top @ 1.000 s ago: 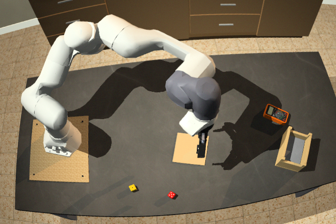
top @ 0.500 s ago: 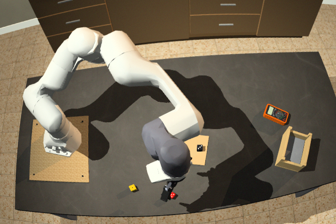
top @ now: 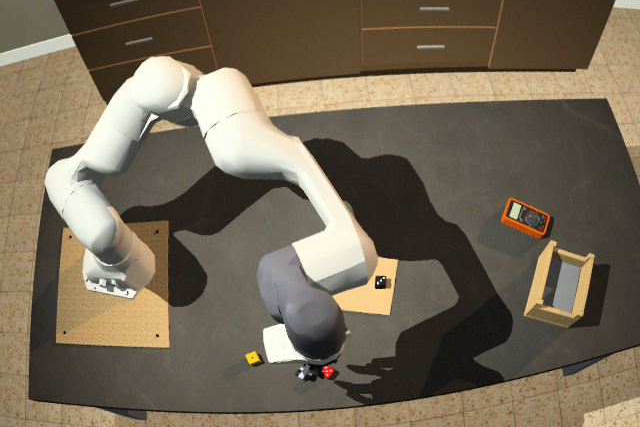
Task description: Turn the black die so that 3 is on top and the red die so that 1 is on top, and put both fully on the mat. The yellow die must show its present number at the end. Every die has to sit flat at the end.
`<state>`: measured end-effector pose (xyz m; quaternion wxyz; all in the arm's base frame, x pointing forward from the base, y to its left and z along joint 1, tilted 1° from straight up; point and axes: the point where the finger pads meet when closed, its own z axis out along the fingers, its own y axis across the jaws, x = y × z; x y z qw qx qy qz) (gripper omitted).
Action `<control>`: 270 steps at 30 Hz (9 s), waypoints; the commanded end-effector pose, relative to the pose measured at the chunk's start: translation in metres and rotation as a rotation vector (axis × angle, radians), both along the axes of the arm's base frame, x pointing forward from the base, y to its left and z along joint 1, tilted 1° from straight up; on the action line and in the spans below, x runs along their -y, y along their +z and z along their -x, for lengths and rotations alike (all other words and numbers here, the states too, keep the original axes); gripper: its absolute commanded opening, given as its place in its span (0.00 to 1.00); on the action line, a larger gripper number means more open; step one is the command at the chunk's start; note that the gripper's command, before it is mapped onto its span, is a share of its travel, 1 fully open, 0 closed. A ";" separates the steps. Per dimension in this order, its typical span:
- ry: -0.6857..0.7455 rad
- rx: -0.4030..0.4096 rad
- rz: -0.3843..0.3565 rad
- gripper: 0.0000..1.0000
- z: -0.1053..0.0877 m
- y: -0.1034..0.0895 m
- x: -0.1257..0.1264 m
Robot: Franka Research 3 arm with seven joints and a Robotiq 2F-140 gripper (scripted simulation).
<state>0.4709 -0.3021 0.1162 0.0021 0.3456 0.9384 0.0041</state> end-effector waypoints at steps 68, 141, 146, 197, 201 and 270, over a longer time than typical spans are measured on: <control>-0.012 0.002 0.001 0.32 -0.003 -0.044 0.000; -0.012 0.002 0.001 0.32 -0.003 -0.052 0.001; -0.012 0.002 0.001 0.32 -0.003 -0.052 0.001; -0.012 0.002 0.001 0.32 -0.004 -0.052 0.001; -0.012 0.002 0.001 0.32 -0.004 -0.052 0.001; -0.012 0.002 0.001 0.32 -0.004 -0.052 0.000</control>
